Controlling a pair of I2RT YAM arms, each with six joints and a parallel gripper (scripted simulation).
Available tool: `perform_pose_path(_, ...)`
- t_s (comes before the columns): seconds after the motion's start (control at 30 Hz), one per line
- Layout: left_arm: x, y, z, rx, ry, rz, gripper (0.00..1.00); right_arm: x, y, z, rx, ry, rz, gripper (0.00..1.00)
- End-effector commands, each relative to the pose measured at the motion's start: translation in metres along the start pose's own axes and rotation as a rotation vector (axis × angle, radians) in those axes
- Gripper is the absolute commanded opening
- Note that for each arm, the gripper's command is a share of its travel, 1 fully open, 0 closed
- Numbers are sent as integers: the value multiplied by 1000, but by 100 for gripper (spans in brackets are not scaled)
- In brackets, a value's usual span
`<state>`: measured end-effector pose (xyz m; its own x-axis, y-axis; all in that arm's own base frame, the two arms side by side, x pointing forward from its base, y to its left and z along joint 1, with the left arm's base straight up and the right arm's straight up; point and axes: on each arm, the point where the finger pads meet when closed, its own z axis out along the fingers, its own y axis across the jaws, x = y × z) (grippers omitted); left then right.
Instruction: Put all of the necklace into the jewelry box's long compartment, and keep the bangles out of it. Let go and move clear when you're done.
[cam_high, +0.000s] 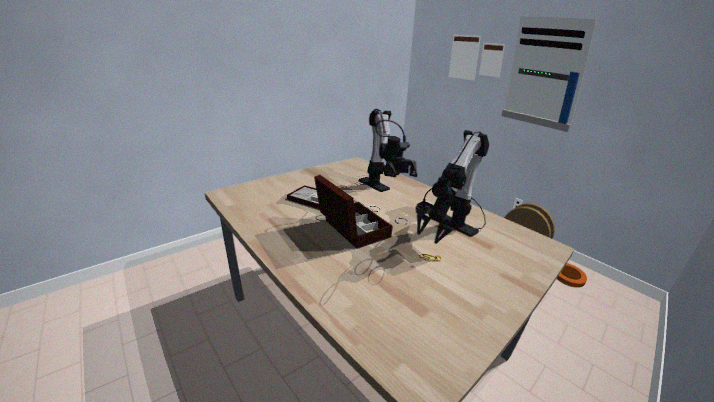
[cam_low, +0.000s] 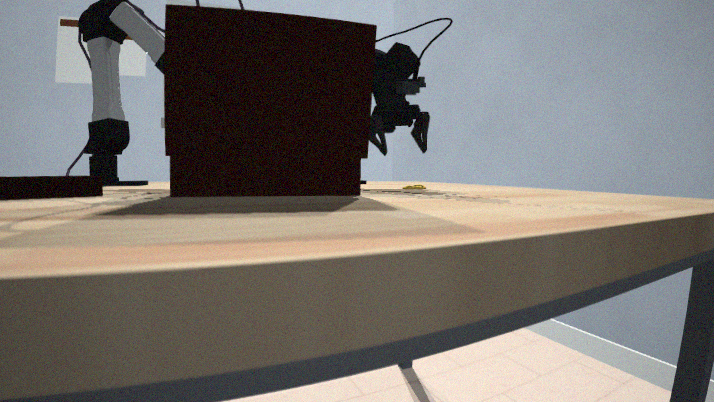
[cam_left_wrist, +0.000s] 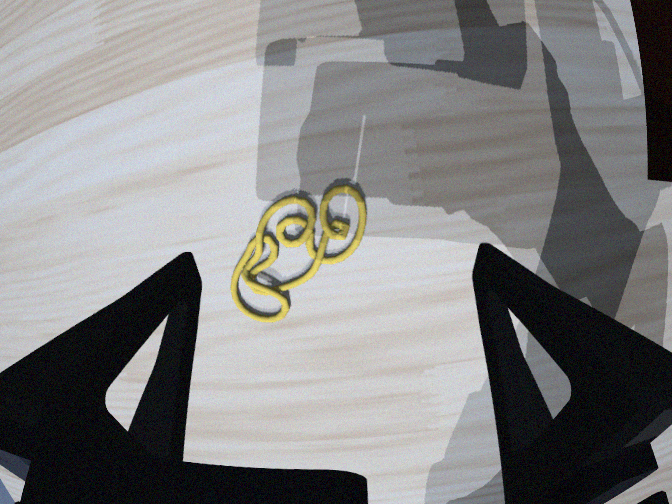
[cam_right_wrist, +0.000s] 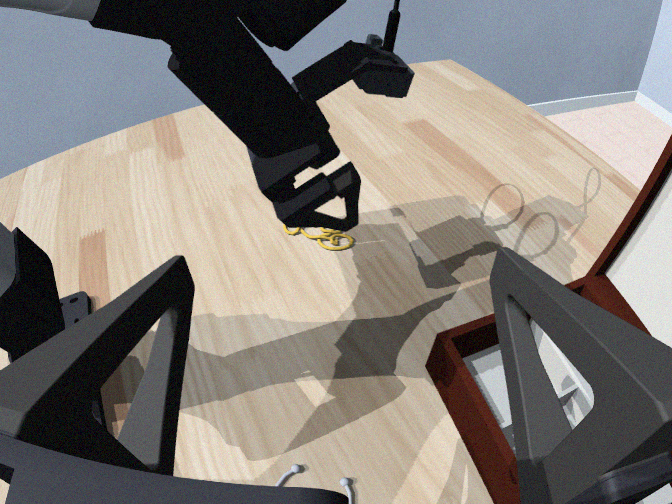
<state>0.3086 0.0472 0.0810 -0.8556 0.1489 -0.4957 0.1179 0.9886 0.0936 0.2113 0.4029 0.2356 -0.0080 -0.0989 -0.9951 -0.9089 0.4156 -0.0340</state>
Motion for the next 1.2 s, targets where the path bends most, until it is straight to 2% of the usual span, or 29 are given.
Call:
perform_pose_path(0.0,-6,0,-1,92,54,223,77,6,2,4,10,18,-3,100)
perform_pose_path(0.13,0,5,11,151,166,417,32,20,1,5,19,40,3,100)
perform_pose_path(0.17,1,6,14,165,189,457,24,22,1,6,20,42,4,100)
perform_pose_path(0.4,8,7,31,266,347,762,24,34,1,9,29,57,13,100)
perform_pose_path(0.47,8,7,31,266,347,762,24,34,1,9,29,57,13,100)
perform_pose_path(0.67,6,8,46,324,430,925,24,44,0,12,35,65,16,100)
perform_pose_path(0.83,0,7,57,319,421,947,24,49,0,13,38,66,17,100)
perform_pose_path(0.93,11,2,64,347,442,931,24,55,1,15,39,72,18,100)
perform_pose_path(1.17,17,2,71,342,438,931,24,62,1,16,41,77,19,100)
